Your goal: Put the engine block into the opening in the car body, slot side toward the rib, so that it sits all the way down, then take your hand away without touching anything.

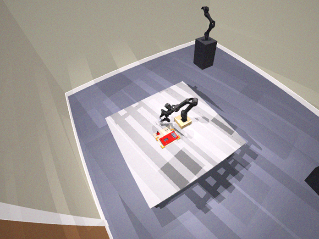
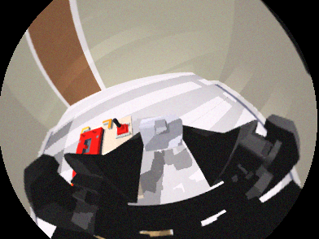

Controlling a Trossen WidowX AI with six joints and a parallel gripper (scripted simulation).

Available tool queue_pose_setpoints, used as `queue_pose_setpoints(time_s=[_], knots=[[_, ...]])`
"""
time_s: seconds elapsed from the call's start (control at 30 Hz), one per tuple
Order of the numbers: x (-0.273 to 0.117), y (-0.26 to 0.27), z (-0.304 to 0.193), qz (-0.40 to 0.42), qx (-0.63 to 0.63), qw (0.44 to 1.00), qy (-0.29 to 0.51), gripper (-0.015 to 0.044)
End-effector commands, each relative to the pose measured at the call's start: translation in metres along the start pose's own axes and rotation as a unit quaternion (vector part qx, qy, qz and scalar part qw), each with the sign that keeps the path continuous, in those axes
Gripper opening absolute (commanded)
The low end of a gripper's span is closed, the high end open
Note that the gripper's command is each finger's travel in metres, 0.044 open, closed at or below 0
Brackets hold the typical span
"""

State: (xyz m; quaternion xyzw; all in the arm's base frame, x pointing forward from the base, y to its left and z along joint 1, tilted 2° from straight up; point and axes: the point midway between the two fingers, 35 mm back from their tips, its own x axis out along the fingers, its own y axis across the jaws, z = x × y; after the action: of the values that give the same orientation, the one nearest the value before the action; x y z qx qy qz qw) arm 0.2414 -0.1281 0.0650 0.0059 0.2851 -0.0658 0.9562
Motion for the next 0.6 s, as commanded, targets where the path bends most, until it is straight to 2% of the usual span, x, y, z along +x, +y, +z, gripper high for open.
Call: queue_pose_setpoints(time_s=[0.0, 0.57], knots=[[0.004, 0.001, -0.008, 0.002, 0.003, 1.0, -0.001, 0.0], [0.017, 0.001, -0.03, 0.003, 0.003, 1.0, -0.001, 0.0]])
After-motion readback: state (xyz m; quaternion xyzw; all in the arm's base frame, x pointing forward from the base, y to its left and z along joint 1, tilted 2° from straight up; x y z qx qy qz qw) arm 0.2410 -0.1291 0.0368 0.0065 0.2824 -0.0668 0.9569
